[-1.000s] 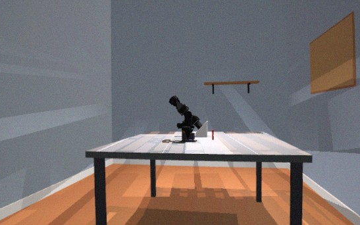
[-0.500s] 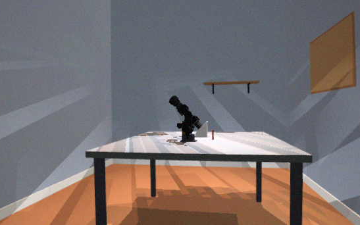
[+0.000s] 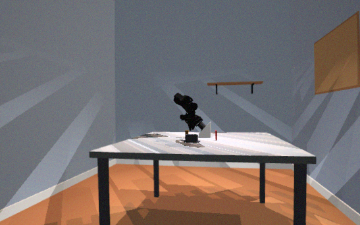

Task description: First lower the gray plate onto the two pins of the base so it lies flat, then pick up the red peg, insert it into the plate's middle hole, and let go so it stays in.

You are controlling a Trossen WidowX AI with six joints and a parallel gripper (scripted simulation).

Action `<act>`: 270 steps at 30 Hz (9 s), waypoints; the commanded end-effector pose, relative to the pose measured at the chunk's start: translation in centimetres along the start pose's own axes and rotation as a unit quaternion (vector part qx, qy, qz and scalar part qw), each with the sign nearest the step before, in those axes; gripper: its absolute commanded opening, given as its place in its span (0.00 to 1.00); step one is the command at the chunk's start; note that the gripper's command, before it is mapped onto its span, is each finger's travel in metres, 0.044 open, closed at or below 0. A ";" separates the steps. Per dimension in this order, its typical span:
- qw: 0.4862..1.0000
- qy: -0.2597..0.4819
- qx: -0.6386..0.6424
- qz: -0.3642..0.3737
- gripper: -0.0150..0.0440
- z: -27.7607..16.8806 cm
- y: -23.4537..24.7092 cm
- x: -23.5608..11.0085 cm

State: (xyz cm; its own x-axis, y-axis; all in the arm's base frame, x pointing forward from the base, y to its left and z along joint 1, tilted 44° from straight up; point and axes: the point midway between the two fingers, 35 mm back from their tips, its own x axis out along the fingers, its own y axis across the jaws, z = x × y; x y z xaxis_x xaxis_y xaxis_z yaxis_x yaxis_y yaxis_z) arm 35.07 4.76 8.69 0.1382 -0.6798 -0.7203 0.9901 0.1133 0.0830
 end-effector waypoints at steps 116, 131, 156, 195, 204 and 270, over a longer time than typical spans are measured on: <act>0.964 0.006 -0.267 0.003 0.25 -18.0 -13.2 2.7; 0.963 0.007 -0.268 0.003 0.25 -18.2 -13.1 -2.0; 0.961 0.011 -0.275 0.000 0.25 -15.6 -9.9 -2.4; 0.962 0.013 -0.271 0.006 0.25 -6.7 -2.8 -2.5; 0.963 0.009 -0.270 0.006 0.25 -4.2 -1.7 -2.4; 0.964 0.000 -0.266 0.003 0.25 -0.1 -0.5 -2.1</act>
State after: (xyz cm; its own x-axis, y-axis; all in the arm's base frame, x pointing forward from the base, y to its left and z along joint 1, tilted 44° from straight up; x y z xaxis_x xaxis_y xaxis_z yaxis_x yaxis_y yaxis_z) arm 34.27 6.18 10.00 0.1410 -0.6774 -0.7220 0.8357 0.4724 -0.2801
